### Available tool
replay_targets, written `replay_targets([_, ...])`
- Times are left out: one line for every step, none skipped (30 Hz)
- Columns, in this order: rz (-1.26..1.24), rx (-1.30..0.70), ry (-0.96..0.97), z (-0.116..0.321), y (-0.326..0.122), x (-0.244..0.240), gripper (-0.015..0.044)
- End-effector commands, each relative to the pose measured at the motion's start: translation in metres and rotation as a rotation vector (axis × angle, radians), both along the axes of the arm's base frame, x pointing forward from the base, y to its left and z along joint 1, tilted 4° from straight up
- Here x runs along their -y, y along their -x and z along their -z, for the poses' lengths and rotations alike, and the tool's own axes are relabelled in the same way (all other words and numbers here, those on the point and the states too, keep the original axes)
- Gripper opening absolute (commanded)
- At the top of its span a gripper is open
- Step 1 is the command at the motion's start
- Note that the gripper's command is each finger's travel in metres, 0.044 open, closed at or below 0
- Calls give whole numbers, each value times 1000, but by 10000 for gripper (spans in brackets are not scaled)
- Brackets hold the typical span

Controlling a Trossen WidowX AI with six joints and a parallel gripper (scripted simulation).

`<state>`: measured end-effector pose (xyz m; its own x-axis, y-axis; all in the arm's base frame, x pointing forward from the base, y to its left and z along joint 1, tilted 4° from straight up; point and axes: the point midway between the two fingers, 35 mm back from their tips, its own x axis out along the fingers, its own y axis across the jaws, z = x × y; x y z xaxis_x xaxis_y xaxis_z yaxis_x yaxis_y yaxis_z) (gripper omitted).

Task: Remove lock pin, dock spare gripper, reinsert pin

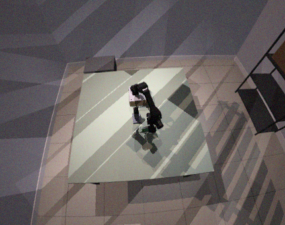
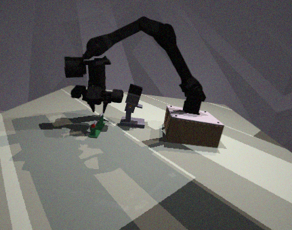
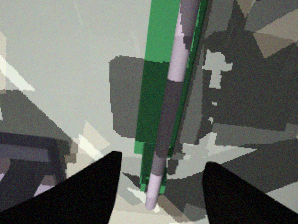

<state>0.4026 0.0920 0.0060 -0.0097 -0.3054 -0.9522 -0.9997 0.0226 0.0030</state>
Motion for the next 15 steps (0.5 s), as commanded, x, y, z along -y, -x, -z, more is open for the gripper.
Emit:
replay_targets([-7,2,4,10,0,2,180])
replay_targets([-7,2,4,11,0,2,180])
replay_targets([-7,2,4,12,0,2,180])
replay_targets([-7,2,4,14,0,2,180])
replay_targets([-7,2,4,15,0,2,180])
replay_targets([-7,2,4,17,0,2,180])
replay_targets([-7,2,4,19,0,2,180])
replay_targets([-7,2,4,20,0,2,180])
replay_targets([-7,2,4,22,-1,2,180])
replay_targets([-7,2,4,24,-1,2,180])
replay_targets([-7,2,4,25,-1,2,180])
replay_targets([-7,2,4,27,-1,2,180])
replay_targets([-7,2,4,29,-1,2,180])
replay_targets([-7,2,4,30,-1,2,180])
replay_targets([-7,2,4,32,-1,2,180])
